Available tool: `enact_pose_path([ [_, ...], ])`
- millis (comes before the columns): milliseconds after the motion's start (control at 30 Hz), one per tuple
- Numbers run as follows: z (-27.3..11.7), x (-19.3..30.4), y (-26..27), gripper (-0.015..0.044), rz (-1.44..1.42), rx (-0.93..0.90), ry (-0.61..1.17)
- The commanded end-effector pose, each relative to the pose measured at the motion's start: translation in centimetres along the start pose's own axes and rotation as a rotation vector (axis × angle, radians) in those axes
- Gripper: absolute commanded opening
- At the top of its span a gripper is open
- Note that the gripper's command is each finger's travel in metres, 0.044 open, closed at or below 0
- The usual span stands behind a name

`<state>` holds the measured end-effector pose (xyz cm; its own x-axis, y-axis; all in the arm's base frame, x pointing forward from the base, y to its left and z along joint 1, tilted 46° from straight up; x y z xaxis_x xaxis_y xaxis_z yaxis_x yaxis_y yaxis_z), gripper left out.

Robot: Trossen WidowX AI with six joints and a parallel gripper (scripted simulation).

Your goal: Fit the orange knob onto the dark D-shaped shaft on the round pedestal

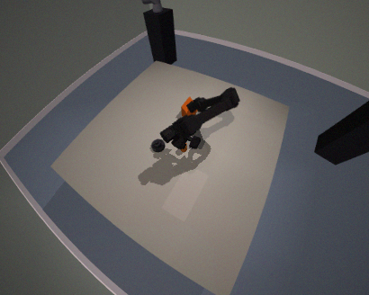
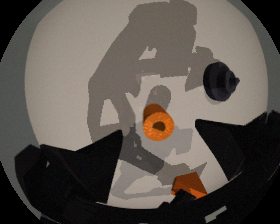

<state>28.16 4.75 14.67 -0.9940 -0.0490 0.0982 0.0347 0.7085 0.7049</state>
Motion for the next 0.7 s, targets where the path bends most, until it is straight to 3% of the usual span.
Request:
enact_pose_path([
  [0, 0.8, 0.1, -0.1, 0.044, 0.01, -0.006, 0.005],
  [667, 4.0, 0.1, -0.1, 0.044, 0.007, -0.006, 0.003],
])
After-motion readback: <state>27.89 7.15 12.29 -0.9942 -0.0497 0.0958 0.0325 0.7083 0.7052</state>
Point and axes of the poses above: the point midway between the two fingers, 35 mm back from their tips, its own z axis out along the fingers, its own y axis across the jaws, x = y × z, the point moved 5 cm from there along -z, back along the fingers, and after that the axes turned 13 degrees about z, right-handed, at the moved point
